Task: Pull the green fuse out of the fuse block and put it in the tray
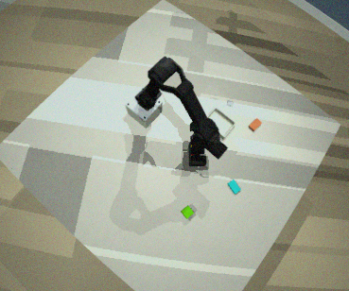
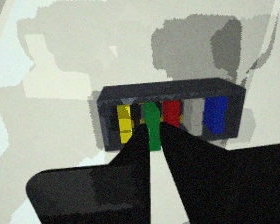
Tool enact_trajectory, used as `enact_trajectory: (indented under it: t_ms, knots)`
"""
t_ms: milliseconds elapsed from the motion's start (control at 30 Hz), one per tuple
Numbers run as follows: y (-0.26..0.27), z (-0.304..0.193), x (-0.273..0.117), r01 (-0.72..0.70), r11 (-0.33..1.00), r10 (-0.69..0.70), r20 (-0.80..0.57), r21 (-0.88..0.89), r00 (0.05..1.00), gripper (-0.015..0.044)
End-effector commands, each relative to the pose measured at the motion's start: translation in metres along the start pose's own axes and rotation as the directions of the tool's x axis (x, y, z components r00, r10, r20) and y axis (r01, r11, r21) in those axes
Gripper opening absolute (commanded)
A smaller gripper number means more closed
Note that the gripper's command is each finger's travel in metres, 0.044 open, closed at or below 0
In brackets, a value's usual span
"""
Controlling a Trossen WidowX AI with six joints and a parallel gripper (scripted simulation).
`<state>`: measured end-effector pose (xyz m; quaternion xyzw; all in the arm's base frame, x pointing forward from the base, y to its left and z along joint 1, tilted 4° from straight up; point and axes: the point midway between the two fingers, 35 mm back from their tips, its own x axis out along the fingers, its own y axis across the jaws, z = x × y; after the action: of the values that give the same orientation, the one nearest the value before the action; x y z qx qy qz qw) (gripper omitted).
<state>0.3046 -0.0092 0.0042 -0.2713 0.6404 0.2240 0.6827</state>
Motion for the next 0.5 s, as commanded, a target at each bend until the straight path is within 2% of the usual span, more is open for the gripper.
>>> enact_trajectory:
  t_ms: [0, 467]
  knots:
    - [0.0002, -0.0003, -0.0025, -0.001, 1.0, 0.001, -0.002, 0.004, 1.0, 0.0]
    - [0.0002, -0.0003, -0.0094, 0.0, 1.0, 0.0, -0.002, 0.004, 1.0, 0.0]
